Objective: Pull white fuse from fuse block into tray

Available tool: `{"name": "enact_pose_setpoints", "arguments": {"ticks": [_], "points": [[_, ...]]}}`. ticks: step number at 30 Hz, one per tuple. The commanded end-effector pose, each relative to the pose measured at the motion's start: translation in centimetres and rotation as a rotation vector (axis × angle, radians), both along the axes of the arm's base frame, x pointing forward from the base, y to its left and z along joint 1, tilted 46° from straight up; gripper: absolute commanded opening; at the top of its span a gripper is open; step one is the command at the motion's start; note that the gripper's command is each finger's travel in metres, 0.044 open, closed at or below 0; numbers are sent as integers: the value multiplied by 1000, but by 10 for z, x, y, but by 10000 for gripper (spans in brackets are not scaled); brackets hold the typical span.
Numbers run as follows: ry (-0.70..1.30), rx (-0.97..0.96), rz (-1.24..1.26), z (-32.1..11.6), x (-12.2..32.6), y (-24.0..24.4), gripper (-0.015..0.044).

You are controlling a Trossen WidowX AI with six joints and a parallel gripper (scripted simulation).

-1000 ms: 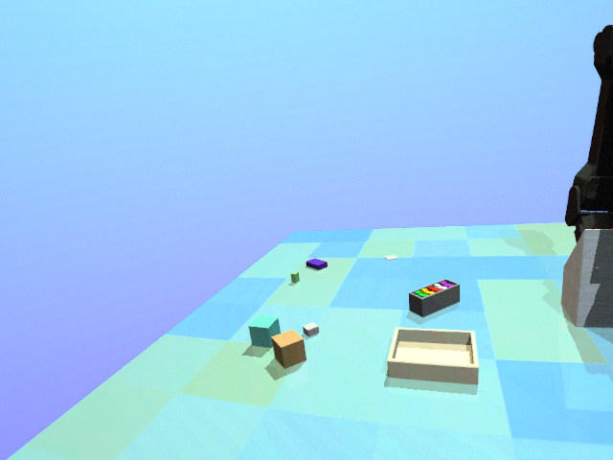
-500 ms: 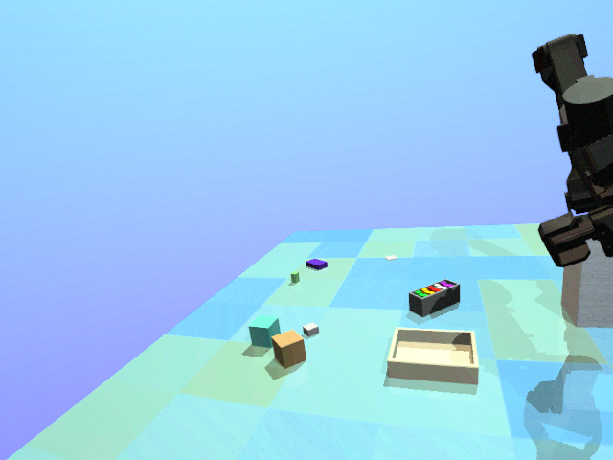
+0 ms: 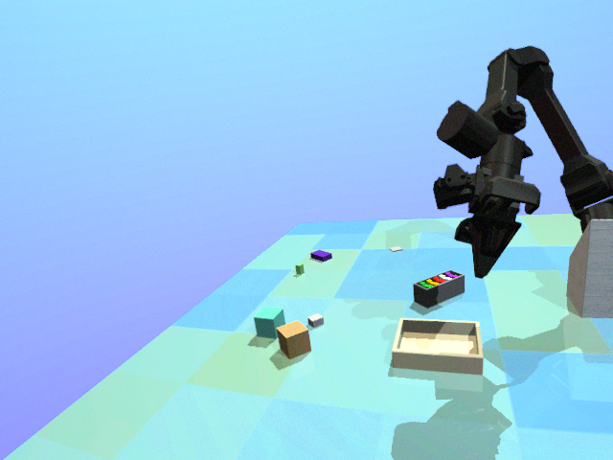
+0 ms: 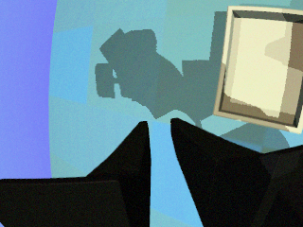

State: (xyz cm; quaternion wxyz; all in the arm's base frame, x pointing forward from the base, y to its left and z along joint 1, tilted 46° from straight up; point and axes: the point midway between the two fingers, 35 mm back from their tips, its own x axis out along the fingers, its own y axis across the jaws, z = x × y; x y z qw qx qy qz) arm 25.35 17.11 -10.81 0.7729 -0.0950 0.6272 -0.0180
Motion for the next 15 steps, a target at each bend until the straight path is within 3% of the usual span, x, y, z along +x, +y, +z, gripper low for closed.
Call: {"name": "enact_pose_setpoints", "arguments": {"ticks": [1,11,15], "points": [[-56,-113,-273,26,26,-55,64],[-189,-467,-902,110,32,-213,64],[-210,-523,-982,126,25,-235,64]]}}
